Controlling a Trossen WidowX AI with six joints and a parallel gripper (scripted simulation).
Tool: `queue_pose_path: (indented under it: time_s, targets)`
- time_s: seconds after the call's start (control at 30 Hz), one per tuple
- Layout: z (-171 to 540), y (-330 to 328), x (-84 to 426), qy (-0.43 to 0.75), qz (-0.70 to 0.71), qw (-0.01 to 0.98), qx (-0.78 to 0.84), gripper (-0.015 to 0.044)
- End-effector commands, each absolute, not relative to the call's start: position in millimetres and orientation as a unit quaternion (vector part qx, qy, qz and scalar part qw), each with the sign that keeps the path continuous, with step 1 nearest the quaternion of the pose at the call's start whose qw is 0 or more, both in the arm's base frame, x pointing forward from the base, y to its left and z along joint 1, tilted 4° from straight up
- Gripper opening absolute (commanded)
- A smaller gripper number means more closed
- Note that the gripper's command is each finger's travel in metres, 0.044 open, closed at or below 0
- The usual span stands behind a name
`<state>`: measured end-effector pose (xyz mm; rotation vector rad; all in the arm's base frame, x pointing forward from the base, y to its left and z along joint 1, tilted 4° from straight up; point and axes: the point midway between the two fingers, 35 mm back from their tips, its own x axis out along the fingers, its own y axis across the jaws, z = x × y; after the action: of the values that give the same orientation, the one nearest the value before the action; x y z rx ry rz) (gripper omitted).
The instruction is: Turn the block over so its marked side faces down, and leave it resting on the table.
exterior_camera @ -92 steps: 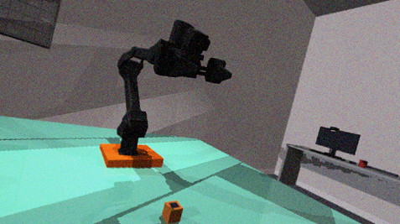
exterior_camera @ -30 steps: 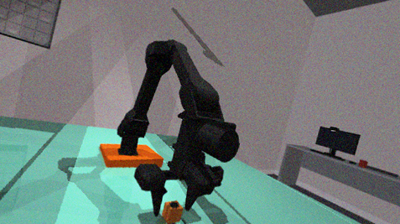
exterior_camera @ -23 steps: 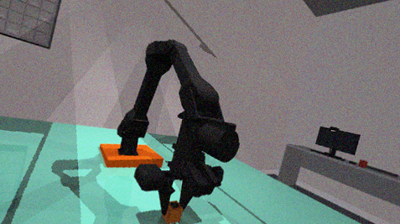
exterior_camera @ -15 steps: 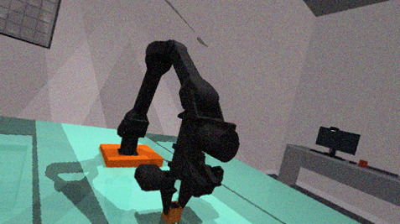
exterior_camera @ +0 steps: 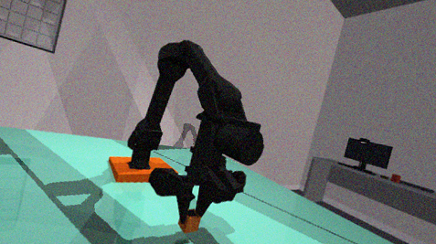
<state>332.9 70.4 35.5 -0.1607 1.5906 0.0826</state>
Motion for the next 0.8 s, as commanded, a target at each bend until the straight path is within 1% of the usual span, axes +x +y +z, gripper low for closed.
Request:
queue_pose_path:
  time_s: [0.0,0.77]
  targets:
    - [45.3,71.5,335.1,0.709,0.039,0.701,-0.071,0.0]
    - [35.1,71.7,335.6,0.581,0.051,0.81,-0.065,0.0]
